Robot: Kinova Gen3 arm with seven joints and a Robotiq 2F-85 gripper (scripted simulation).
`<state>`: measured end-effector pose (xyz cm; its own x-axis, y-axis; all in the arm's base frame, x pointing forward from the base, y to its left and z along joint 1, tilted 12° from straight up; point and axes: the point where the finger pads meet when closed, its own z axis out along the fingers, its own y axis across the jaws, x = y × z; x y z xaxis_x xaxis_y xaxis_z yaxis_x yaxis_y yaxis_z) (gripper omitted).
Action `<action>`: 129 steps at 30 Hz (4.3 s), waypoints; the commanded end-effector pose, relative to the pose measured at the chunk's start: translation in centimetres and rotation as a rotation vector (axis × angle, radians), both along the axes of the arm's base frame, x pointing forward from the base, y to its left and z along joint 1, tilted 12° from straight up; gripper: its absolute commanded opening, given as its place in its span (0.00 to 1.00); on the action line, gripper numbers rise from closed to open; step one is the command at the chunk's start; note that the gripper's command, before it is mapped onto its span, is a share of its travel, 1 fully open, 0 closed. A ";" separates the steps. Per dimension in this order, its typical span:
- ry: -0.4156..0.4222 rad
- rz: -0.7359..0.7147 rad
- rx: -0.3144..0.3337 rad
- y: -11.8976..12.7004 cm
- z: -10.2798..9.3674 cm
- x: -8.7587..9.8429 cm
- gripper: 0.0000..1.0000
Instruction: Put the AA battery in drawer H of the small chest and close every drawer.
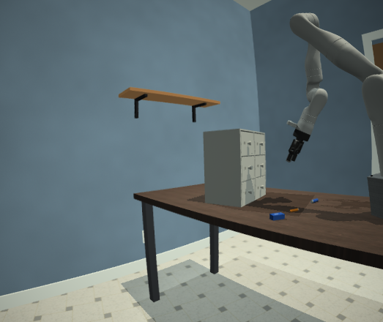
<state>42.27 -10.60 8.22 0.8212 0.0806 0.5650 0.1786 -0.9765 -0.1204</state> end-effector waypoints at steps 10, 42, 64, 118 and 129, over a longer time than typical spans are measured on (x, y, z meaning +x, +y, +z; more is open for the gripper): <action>-0.049 -0.008 0.014 0.3 -0.8 0.4 1.00; -0.245 -0.032 0.049 0.9 -2.8 2.5 1.00; -0.335 -0.044 0.065 1.2 -3.7 3.5 1.00; -0.417 -0.054 0.079 1.4 -4.5 4.3 1.00; -0.417 -0.054 0.079 1.6 -5.8 4.5 1.00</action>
<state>46.91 -9.19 3.10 0.5162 -0.0095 0.8564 0.1759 -0.9774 -0.1169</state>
